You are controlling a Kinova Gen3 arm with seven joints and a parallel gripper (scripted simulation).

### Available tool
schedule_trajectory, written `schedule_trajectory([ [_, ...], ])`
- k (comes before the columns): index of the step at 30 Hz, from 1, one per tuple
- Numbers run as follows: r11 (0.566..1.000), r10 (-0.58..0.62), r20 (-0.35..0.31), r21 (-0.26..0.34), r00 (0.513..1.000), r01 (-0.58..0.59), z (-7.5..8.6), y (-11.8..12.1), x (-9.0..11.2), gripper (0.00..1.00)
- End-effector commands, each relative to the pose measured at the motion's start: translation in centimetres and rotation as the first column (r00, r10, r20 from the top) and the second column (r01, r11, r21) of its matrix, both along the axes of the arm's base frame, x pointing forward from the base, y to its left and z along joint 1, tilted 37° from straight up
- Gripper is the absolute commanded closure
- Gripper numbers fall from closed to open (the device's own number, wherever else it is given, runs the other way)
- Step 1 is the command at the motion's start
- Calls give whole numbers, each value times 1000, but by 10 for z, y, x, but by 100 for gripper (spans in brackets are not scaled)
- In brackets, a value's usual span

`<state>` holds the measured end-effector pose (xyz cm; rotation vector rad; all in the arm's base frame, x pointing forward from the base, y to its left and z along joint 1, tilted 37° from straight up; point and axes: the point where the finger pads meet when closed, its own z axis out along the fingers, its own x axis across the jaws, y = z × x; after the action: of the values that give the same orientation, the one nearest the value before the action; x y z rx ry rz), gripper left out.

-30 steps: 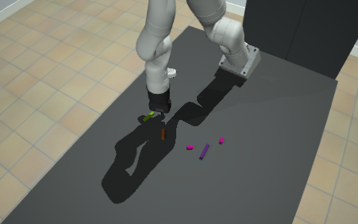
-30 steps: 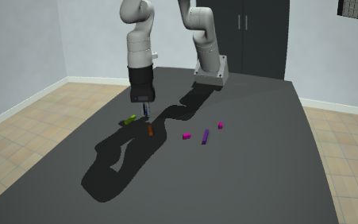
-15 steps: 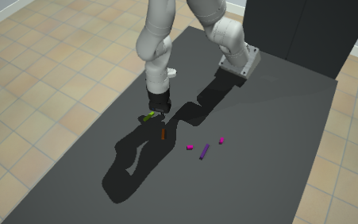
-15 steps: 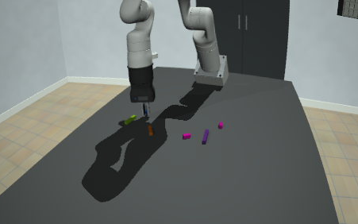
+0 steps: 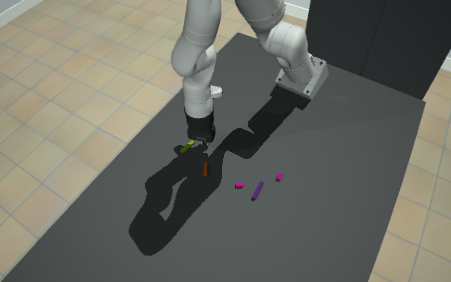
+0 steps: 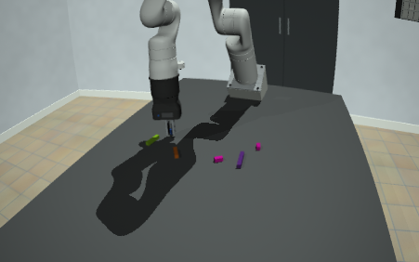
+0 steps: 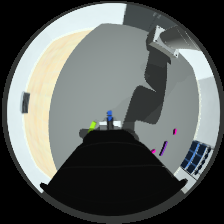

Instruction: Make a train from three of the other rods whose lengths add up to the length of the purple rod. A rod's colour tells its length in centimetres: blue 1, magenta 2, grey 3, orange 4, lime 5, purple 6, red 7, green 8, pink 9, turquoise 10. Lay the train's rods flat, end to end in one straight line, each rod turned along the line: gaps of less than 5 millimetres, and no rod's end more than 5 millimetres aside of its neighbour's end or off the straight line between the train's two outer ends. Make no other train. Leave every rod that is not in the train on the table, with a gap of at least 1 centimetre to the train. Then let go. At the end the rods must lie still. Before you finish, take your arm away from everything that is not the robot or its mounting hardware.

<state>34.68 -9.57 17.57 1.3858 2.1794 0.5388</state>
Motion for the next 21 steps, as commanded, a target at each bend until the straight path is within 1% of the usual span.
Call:
schedule_trajectory([
  [1, 1000, 0, 1, 0, 1000, 0, 0, 0, 0, 76],
  [14, 1000, 0, 1, 0, 1000, 0, 0, 0, 0, 76],
  [21, 1000, 0, 1, 0, 1000, 0, -3, 0, 2, 76],
])
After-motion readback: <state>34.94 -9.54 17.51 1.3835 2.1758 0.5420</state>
